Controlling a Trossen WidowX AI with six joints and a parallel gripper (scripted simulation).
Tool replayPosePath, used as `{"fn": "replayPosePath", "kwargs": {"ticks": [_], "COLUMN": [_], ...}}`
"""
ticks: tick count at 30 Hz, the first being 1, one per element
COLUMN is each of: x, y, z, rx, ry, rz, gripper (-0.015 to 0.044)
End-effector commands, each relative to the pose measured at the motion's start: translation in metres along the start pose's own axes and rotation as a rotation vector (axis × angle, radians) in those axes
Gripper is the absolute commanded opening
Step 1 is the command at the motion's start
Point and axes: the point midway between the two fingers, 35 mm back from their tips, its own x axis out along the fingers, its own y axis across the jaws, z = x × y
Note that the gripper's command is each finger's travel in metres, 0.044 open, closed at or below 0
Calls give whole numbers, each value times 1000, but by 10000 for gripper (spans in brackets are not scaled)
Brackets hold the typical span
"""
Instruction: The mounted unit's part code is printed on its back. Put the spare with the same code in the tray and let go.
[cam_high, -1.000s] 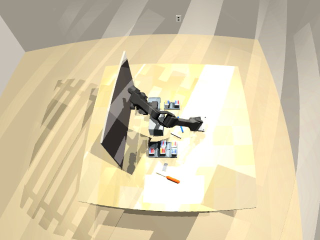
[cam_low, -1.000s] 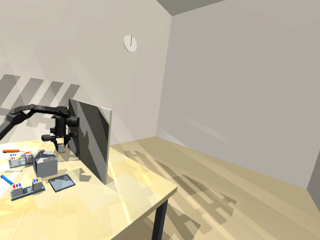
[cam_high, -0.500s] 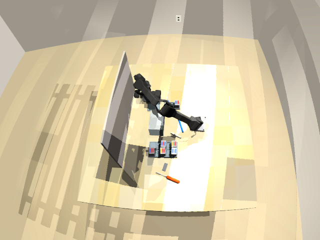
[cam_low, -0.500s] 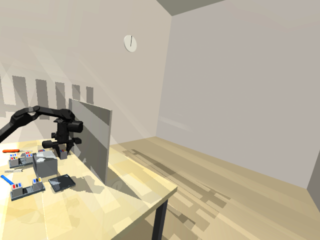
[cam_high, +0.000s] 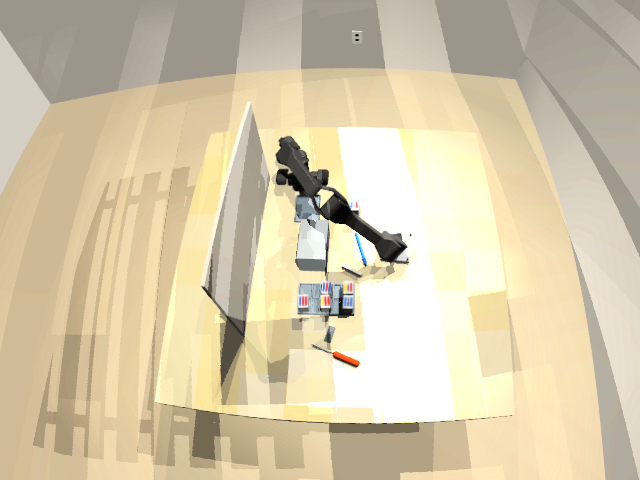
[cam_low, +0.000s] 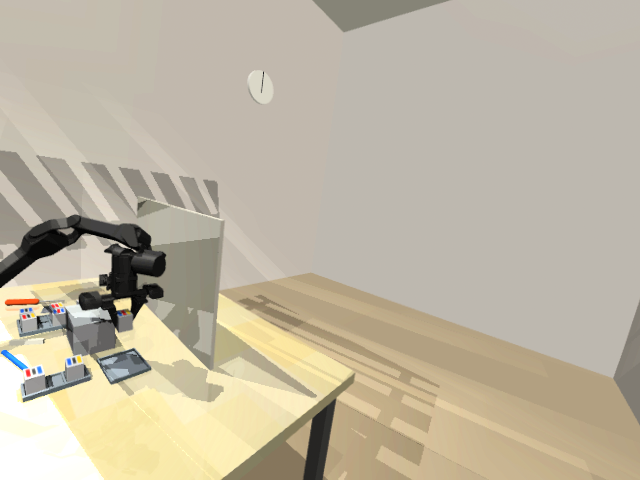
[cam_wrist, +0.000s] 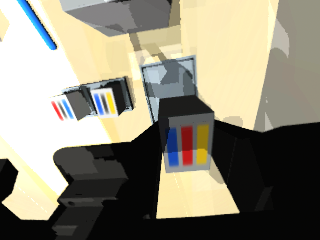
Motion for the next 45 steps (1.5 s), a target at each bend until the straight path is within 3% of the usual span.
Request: {"fn": "replayPosePath", "kwargs": {"ticks": [1,45], "x": [2,35], "y": [-1,-5], "z": [-3,-5], "rx": [-14,-14], "ry": [8,9], "rz": [0,0], "gripper": [0,0]}}
